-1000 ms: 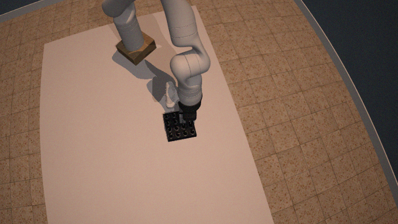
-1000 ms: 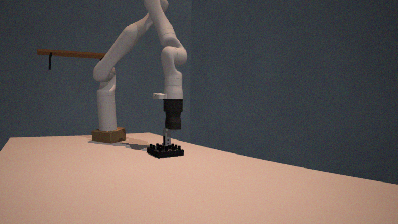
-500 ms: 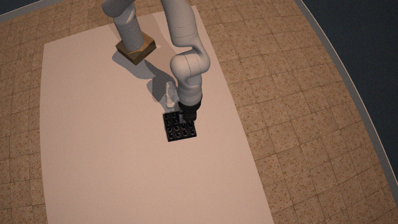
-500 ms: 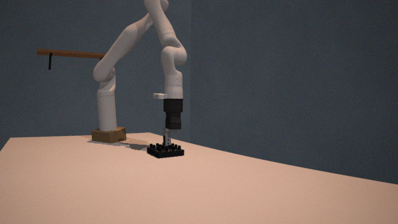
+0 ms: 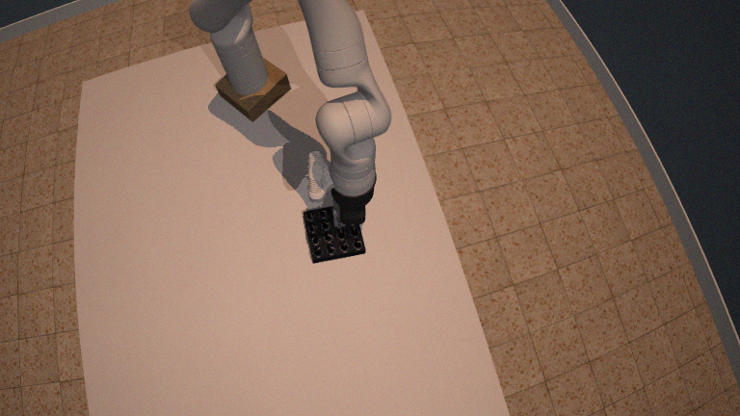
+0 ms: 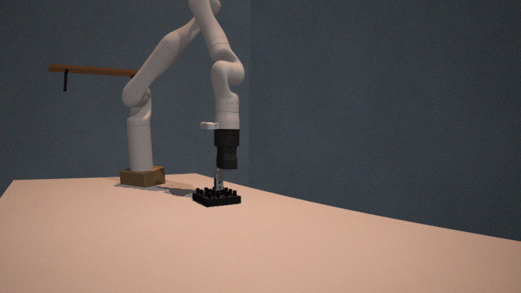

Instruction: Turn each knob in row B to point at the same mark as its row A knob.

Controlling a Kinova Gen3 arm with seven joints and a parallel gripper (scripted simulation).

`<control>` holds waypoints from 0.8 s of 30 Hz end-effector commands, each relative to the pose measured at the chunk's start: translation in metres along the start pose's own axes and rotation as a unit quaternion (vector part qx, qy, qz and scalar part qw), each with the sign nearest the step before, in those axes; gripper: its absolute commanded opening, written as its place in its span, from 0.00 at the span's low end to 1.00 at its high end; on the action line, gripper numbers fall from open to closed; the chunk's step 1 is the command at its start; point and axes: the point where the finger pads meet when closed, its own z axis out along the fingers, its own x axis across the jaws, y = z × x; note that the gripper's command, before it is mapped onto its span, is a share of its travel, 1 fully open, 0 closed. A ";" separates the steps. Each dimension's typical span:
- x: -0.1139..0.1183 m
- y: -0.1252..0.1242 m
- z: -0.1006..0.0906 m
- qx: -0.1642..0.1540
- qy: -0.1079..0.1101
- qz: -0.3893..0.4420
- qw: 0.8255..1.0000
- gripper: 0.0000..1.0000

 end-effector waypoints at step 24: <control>0.001 0.001 0.001 -0.002 0.000 -0.007 1.000 0.30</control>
